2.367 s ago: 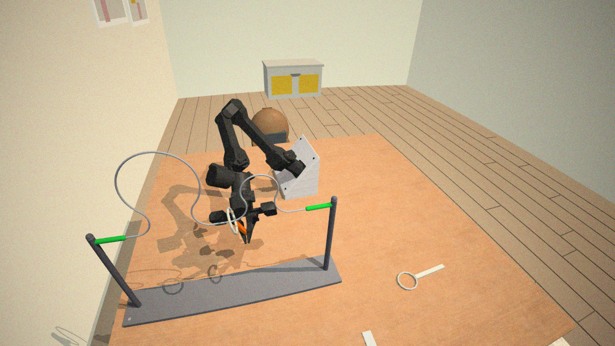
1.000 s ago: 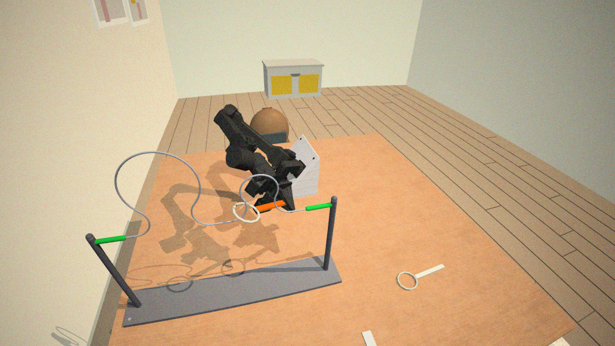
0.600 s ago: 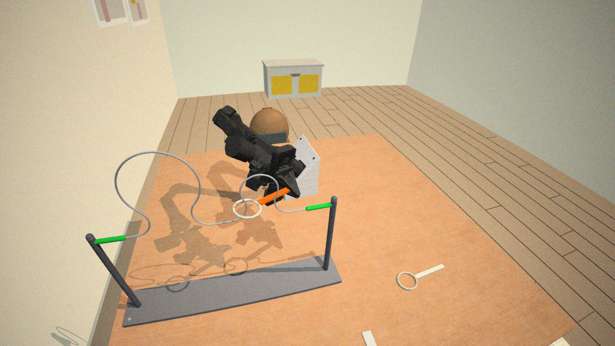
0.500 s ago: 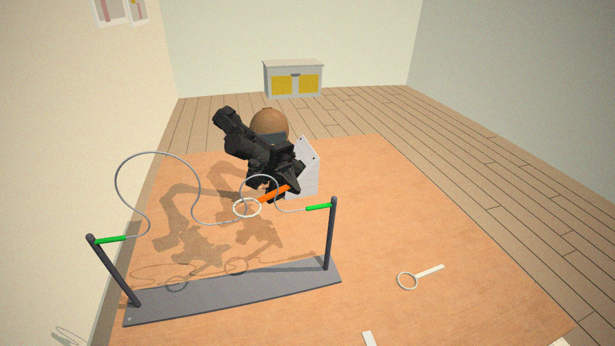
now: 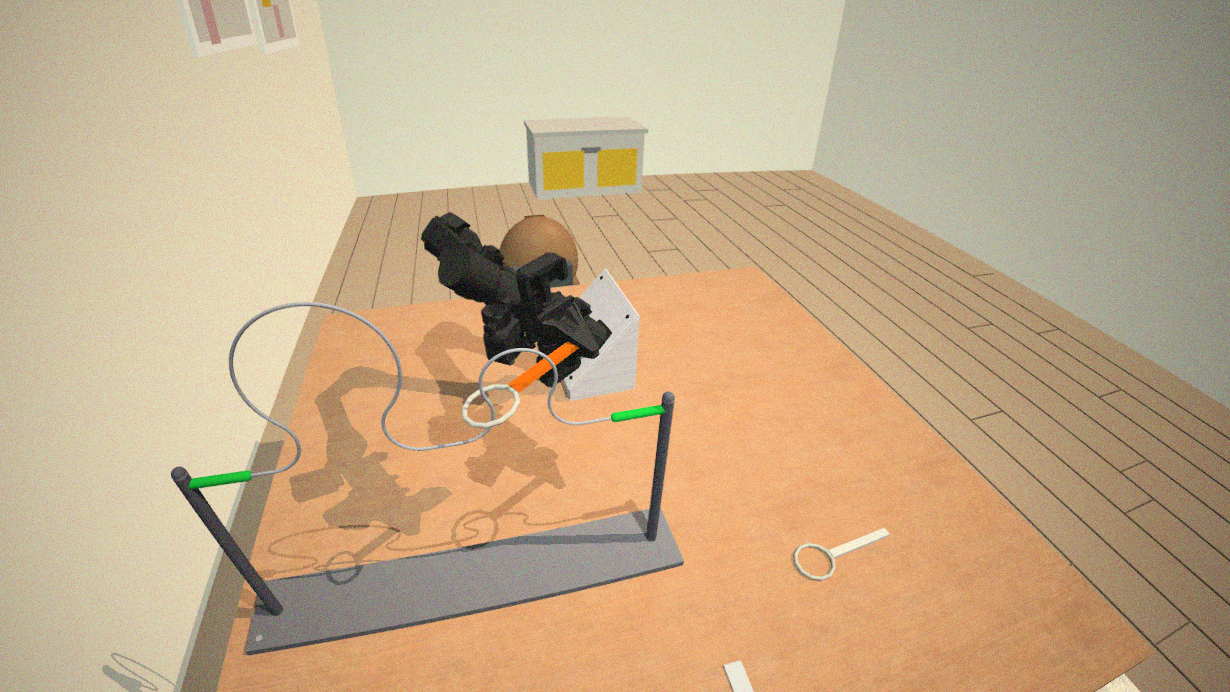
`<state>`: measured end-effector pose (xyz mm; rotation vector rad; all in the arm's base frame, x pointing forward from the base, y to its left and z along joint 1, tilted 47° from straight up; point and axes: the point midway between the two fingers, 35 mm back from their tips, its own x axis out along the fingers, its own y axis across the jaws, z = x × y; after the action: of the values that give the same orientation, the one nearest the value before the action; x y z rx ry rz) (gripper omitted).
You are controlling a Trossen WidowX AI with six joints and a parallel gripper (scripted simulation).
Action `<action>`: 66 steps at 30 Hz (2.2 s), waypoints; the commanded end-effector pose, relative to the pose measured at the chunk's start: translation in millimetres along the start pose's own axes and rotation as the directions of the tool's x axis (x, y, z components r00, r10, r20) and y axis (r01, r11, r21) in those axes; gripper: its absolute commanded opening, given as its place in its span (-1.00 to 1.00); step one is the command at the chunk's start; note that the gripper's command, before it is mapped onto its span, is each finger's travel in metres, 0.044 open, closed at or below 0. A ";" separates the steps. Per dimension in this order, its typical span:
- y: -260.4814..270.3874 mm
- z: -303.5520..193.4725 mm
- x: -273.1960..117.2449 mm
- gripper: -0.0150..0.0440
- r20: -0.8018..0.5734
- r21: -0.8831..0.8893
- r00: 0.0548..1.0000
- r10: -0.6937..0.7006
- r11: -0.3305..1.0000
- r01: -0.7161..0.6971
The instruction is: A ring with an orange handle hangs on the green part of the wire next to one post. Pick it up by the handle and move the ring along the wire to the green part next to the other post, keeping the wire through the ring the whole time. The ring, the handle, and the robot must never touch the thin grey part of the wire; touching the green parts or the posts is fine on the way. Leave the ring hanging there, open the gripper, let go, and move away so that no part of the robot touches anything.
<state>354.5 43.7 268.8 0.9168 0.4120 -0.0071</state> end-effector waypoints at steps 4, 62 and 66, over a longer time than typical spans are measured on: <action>14.4 1.6 -2.7 -1.00 -0.006 0.039 1.000 0.027 0.999 -0.027; -49.5 37.7 -14.5 -1.00 0.328 -0.748 0.866 -0.377 0.457 0.481; -52.9 43.5 -17.2 -1.00 0.369 -0.777 0.845 -0.387 0.370 0.509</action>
<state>345.7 -19.3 258.9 -0.1688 0.4604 -0.3263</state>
